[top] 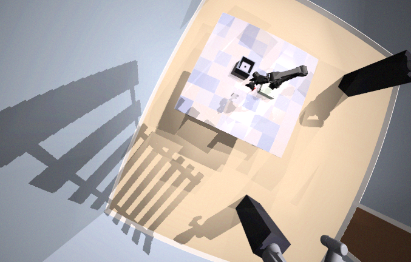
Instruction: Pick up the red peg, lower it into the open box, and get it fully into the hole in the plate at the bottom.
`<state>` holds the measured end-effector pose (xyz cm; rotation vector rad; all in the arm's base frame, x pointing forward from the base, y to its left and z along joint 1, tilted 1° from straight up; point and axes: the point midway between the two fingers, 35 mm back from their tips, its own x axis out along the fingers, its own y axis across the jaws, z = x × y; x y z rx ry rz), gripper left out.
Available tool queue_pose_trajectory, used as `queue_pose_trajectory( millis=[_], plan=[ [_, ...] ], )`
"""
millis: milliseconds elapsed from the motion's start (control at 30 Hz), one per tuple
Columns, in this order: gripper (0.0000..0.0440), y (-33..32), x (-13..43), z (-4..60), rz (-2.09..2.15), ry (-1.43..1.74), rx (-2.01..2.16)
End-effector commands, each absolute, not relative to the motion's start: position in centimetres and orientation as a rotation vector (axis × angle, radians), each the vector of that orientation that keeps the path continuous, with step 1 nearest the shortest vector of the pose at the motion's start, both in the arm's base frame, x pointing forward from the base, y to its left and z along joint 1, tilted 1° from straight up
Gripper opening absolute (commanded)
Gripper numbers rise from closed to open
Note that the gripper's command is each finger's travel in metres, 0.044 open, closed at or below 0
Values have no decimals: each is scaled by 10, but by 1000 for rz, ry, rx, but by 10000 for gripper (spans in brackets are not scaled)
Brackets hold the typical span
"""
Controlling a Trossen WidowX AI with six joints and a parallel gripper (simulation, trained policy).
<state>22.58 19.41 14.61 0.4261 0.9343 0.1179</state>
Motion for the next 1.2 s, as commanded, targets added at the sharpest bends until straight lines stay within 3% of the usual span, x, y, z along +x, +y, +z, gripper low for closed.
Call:
queue_pose_trajectory(
  millis=[0, 500, 1167],
  plan=[
    [440, 185, 213, 128, 41, 1024, 447],
    [440, 145, 169, 74, -379, 1304, 555],
    [440, 143, 151, 10, -564, 1379, 720]
  ],
)
